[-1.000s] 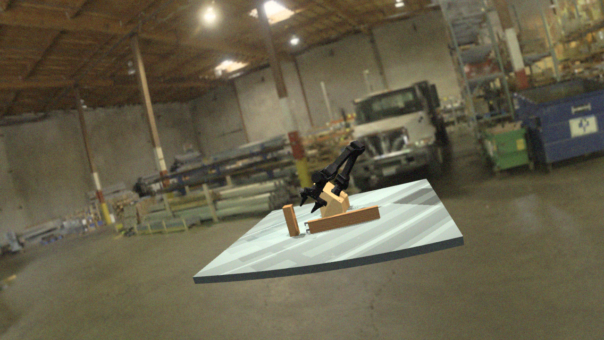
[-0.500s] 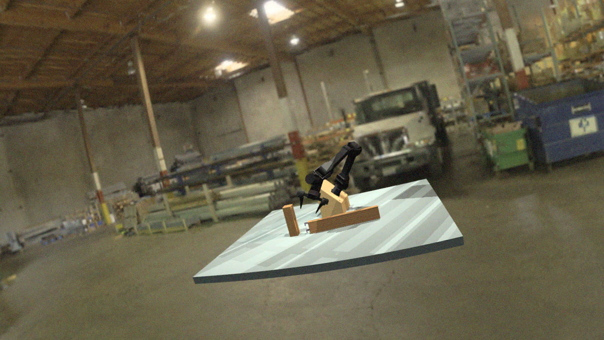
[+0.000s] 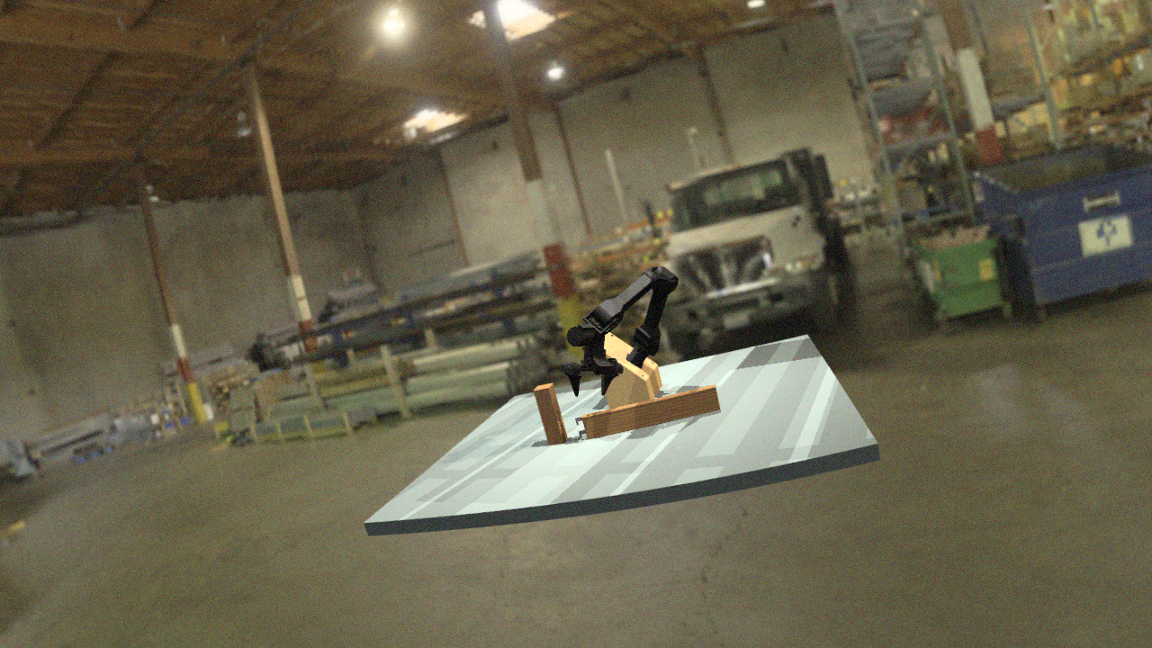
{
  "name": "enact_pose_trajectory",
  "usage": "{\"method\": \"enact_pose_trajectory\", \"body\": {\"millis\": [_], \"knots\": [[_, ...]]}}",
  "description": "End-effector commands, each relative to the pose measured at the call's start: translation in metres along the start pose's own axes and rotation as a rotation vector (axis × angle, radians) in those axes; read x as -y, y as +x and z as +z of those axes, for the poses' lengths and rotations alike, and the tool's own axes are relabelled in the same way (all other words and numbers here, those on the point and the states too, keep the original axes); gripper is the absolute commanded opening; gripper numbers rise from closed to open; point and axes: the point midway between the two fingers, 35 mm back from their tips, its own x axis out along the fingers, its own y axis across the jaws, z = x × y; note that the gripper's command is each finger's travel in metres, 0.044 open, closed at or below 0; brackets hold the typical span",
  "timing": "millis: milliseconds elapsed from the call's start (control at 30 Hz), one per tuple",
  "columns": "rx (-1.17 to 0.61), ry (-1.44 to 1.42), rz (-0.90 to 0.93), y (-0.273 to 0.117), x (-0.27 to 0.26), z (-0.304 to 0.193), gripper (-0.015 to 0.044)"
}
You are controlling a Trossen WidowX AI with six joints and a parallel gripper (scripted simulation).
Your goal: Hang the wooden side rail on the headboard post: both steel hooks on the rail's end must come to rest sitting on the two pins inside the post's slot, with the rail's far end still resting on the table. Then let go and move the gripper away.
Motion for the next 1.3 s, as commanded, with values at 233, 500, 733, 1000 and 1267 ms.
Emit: {"method": "enact_pose_trajectory", "body": {"millis": [233,500,733,1000,1267], "knots": [[0.285,-0.932,0.198,-0.028,-0.004,0.041,0.0440],[0.286,-0.935,0.198,-0.029,-0.004,0.041,0.0440],[0.286,-0.935,0.198,-0.029,-0.004,0.041,0.0440],[0.286,-0.935,0.198,-0.021,-0.006,0.042,0.0440],[0.287,-0.935,0.198,0.006,-0.015,0.047,0.0440]]}}
